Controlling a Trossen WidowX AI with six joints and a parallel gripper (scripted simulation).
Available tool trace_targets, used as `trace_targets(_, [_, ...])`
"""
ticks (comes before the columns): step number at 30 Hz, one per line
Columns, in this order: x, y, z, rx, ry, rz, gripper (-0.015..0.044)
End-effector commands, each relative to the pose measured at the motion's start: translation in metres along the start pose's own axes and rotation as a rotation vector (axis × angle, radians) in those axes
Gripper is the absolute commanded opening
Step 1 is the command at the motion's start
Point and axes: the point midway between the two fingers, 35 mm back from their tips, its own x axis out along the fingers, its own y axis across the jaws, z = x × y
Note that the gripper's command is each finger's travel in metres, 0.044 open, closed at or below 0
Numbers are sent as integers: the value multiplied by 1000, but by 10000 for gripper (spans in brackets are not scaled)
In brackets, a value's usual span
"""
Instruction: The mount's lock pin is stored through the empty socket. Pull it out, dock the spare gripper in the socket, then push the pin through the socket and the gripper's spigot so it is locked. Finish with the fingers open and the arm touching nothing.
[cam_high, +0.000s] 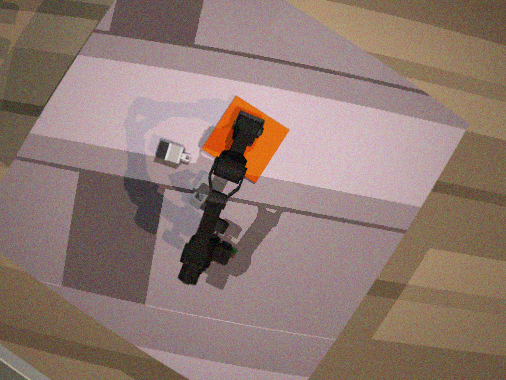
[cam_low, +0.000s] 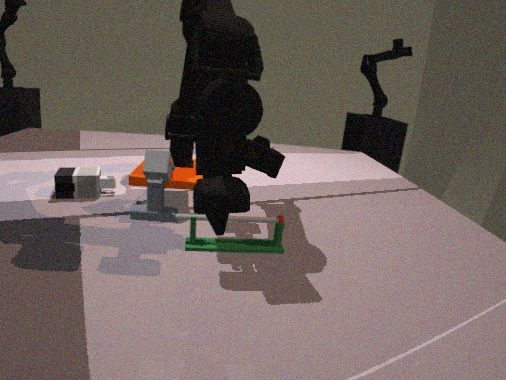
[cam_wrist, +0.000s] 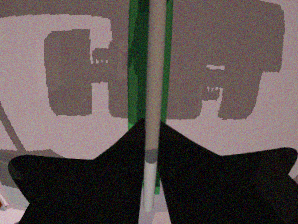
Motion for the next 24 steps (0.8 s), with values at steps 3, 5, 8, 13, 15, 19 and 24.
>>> trace_targets(3, [0, 0, 0, 0, 0, 0, 0])
trace_targets(5, [0, 0, 0, 0, 0, 0, 0])
trace_targets(8, [0, 0, 0, 0, 0, 0, 26])
trace_targets(13, [0, 0, 0, 0, 0, 0, 157])
trace_targets(15, [0, 0, 0, 0, 0, 0, 210])
trace_targets(19, [0, 0, 0, 0, 0, 0, 315])
trace_targets(24, [-14, 2, 1, 2, 1, 11, 440])
